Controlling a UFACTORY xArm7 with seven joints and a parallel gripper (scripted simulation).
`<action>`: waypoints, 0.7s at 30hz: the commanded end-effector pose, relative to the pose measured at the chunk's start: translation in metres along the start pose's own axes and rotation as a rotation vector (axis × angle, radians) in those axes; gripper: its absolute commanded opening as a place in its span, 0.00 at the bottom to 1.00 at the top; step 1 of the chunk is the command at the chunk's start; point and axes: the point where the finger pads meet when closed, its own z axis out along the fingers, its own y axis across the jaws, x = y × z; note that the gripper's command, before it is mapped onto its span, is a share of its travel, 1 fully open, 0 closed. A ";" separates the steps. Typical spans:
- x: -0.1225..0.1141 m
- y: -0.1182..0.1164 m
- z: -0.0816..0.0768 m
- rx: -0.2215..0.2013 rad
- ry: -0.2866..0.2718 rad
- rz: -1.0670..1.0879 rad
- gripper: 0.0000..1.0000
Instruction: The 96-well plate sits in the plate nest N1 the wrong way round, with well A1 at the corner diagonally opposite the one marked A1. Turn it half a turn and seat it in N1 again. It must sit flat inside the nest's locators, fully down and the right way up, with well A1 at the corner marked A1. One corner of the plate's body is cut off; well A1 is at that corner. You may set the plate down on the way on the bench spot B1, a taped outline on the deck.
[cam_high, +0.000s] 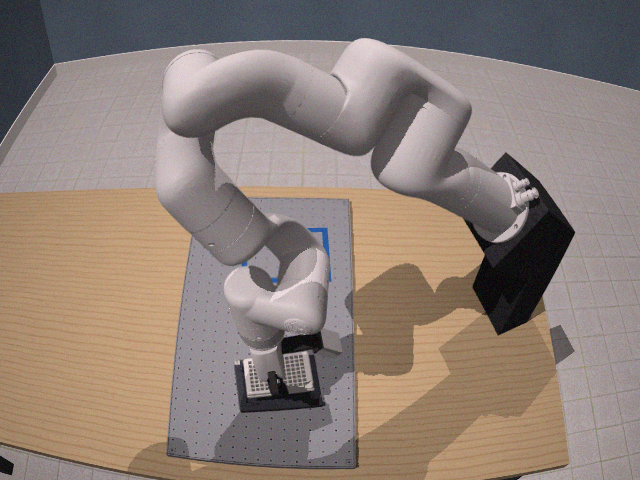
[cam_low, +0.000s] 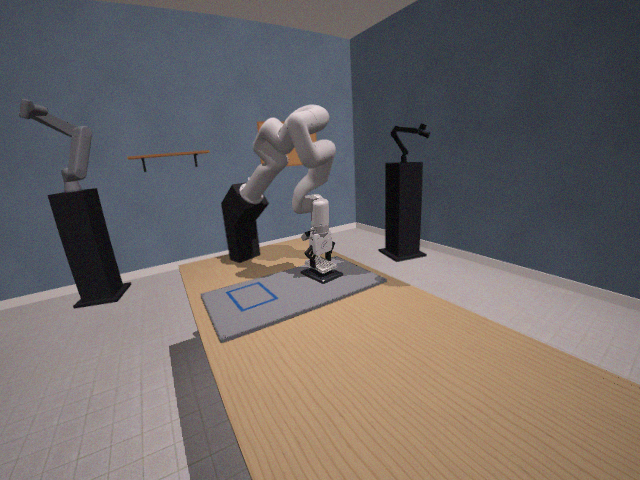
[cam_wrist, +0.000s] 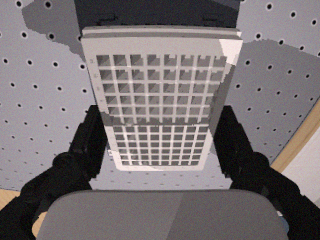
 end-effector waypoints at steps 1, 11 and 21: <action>-0.002 0.001 0.010 0.035 -0.111 -0.003 0.00; -0.004 0.001 0.018 0.035 -0.111 -0.003 0.00; -0.005 0.001 0.018 0.035 -0.111 -0.003 0.00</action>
